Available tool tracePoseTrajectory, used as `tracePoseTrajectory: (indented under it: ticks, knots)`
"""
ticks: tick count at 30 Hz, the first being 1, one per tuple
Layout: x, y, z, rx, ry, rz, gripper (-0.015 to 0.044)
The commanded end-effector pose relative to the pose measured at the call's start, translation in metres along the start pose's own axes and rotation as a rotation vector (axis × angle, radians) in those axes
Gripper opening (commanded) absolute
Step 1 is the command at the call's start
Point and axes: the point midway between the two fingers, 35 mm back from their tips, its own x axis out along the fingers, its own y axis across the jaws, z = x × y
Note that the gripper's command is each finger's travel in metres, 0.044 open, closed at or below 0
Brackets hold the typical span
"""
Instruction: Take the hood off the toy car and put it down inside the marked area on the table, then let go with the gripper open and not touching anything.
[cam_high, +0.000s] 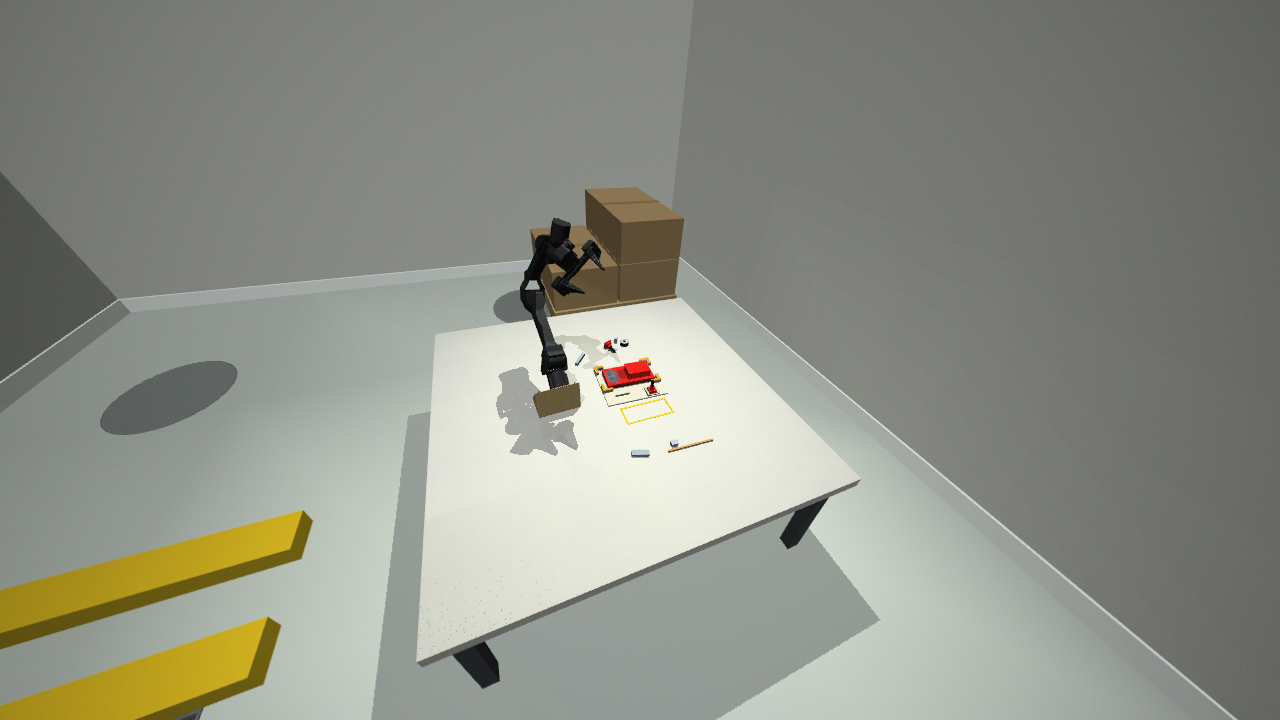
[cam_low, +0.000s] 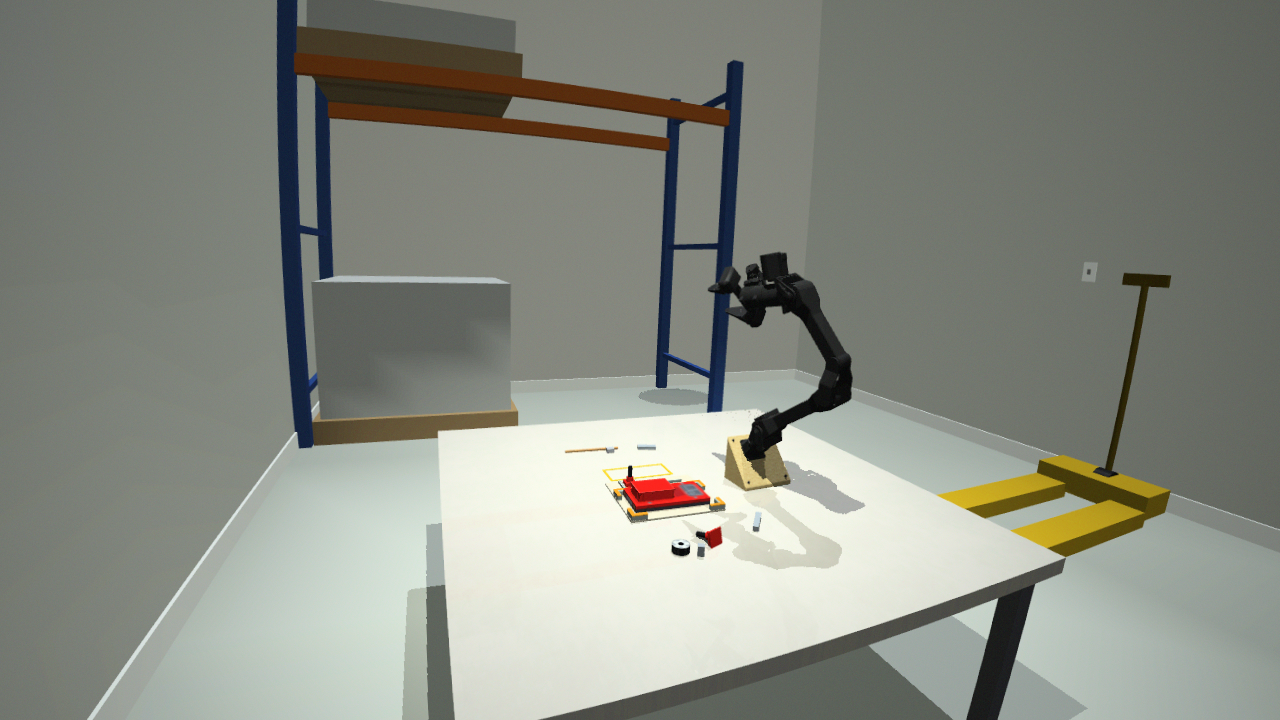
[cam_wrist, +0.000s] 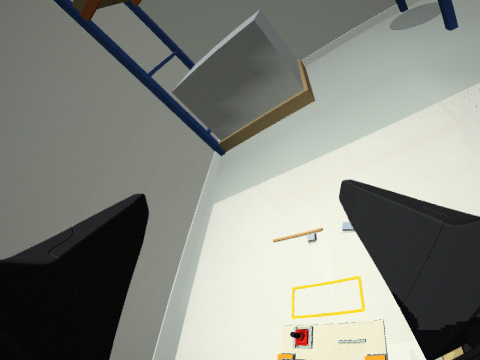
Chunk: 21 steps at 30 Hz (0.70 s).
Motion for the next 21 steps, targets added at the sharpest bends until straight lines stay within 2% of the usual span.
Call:
tracePoseTrajectory:
  ticks: [1,12,21]
  knots:
    - [0.023,0.008,-0.028,-0.131,0.122,-0.006,0.044]
    - [0.068,0.03,-0.122,-0.512,0.435,0.027,0.044]
    - [0.093,0.026,-0.213,-0.832,0.74,0.082,0.044]
